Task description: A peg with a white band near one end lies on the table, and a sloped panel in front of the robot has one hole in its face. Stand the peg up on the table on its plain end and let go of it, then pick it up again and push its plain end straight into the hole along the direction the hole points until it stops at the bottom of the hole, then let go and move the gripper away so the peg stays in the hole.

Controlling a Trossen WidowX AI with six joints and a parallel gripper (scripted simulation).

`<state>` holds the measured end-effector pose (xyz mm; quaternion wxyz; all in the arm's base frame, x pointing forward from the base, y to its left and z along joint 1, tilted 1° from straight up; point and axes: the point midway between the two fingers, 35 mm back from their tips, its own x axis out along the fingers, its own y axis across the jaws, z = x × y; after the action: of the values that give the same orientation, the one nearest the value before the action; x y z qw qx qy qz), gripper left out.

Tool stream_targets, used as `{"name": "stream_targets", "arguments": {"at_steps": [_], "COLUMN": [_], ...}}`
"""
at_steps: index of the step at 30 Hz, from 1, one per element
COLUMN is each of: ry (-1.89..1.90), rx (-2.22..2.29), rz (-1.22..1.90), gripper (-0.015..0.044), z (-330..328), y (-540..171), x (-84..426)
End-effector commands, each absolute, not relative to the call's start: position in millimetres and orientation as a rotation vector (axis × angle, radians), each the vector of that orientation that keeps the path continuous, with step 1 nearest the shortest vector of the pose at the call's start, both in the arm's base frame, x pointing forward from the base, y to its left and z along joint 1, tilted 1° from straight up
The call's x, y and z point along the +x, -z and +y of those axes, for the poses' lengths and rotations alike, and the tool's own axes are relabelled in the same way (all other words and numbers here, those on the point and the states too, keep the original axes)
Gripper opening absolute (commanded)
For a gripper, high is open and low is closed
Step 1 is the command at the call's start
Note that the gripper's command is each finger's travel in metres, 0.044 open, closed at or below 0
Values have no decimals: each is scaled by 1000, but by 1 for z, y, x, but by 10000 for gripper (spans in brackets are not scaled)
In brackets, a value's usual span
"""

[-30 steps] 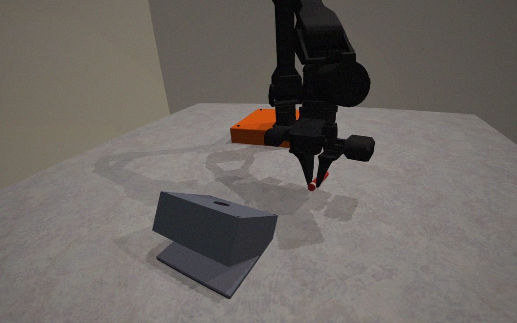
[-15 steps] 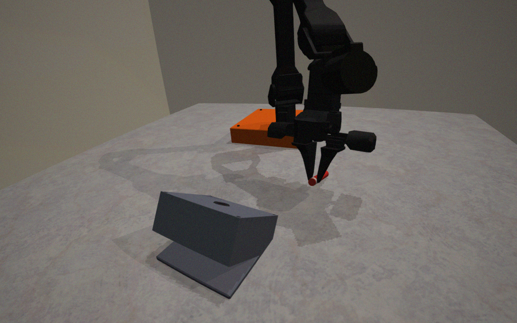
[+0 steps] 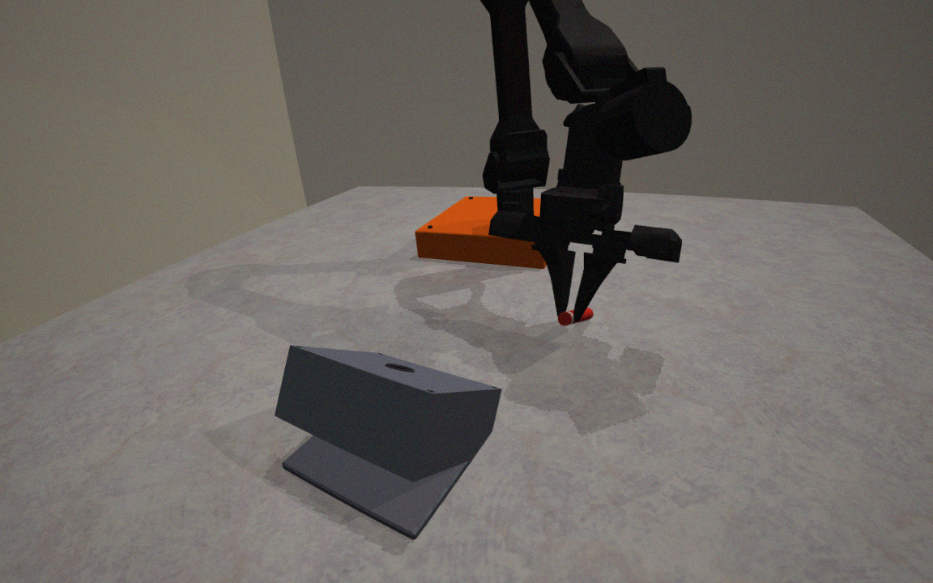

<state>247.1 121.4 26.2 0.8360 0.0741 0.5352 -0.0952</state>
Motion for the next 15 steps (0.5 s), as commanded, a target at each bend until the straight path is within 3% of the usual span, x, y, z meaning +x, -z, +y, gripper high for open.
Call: {"name": "stream_targets", "arguments": {"at_steps": [1, 15], "ry": [210, 217], "rx": [156, 142], "rz": [1095, 975], "gripper": [51, 51], "z": [121, 123], "y": [-28, -32], "x": [244, 236]}}
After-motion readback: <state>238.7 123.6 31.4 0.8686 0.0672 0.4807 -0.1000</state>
